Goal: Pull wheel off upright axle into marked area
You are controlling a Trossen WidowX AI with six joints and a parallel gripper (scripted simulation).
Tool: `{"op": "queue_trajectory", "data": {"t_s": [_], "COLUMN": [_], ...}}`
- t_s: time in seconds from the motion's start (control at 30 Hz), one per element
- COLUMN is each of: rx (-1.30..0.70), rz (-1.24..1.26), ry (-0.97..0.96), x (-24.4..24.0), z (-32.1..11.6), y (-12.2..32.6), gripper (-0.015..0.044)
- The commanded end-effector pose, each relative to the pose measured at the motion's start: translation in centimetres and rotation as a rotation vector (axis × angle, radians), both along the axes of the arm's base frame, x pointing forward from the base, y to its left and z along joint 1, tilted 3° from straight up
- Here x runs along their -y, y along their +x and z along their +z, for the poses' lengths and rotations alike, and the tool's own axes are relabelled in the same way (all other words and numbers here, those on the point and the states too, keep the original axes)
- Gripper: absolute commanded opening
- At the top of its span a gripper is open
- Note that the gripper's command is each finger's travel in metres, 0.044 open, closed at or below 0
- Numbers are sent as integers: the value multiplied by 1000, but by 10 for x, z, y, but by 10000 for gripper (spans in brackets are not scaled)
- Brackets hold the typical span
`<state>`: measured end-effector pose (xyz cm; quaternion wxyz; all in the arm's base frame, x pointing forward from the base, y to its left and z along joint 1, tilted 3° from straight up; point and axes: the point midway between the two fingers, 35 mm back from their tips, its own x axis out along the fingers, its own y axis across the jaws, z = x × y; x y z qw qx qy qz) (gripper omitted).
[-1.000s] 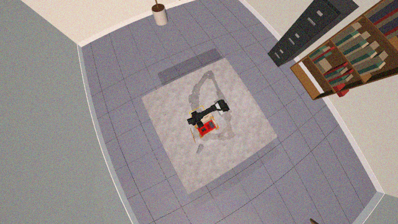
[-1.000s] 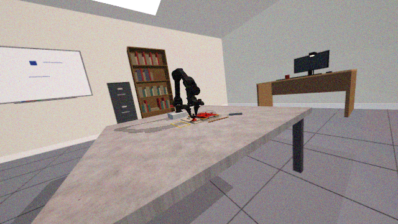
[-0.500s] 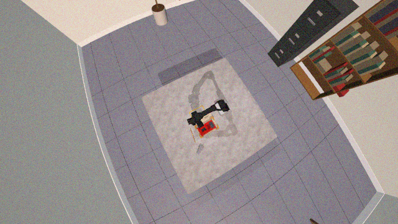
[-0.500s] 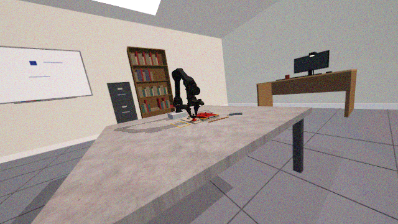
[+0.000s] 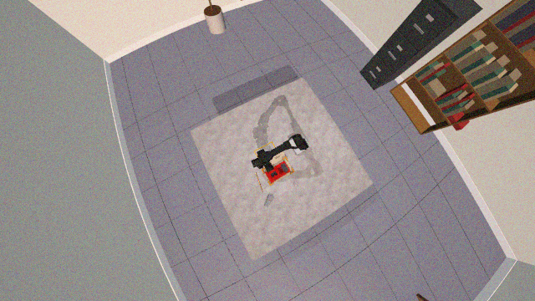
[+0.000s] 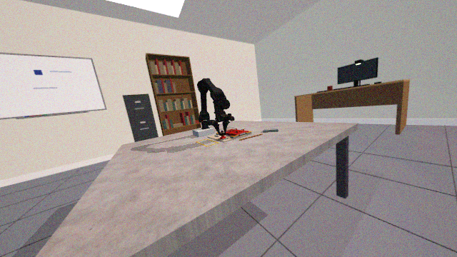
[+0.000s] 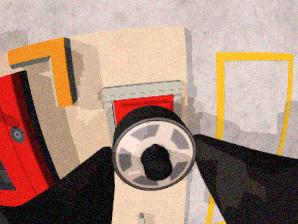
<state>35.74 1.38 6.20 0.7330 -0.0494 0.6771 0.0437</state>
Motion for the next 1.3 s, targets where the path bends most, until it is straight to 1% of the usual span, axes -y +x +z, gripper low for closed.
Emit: {"op": "queue_trajectory", "data": {"t_s": [0.0,1.27], "rx": [10,11], "rz": [2,4], "ry": [1,2], "x": [0,0], "z": [10,23], "y": [0,-2], "gripper": [0,0]}}
